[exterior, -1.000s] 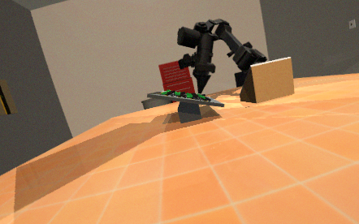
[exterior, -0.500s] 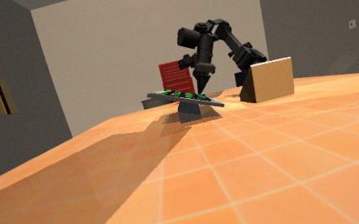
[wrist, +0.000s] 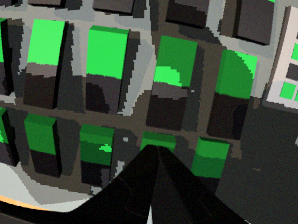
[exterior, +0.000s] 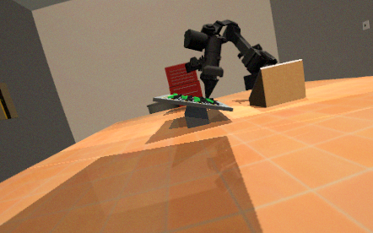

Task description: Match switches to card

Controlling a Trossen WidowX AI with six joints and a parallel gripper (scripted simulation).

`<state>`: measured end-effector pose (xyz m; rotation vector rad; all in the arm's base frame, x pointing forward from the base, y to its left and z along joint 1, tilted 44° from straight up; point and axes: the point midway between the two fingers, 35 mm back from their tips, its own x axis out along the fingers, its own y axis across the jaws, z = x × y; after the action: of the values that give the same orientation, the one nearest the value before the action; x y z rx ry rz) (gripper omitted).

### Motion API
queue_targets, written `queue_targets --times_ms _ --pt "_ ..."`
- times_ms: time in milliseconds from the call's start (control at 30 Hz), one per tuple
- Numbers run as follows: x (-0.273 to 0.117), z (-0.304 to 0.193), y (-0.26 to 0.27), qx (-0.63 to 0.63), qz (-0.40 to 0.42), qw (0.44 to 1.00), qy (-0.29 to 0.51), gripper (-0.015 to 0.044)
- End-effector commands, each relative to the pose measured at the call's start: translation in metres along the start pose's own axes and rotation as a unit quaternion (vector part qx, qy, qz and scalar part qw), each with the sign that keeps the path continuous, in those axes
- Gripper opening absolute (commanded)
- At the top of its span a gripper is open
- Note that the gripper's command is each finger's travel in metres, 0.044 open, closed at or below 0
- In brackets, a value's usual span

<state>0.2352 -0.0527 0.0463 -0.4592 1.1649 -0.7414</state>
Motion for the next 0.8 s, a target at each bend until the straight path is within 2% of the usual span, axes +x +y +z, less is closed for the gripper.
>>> queue_targets --times_ms 0,333,533,667,767 --pt "0.001 0.0 -0.001 -0.002 -0.002 1.0 0.0 0.0" --pt "-0.001 0.0 0.0 0.0 0.0 1.0 0.0 0.0" --pt "-0.061 -0.003 0.001 -0.003 -0.001 1.0 -0.011 0.0" --pt "-0.063 -0.001 0.002 -0.003 -0.001 1.0 -0.012 0.0" --pt "-0.068 0.023 0.018 -0.002 0.0 1.0 -0.012 0.0"
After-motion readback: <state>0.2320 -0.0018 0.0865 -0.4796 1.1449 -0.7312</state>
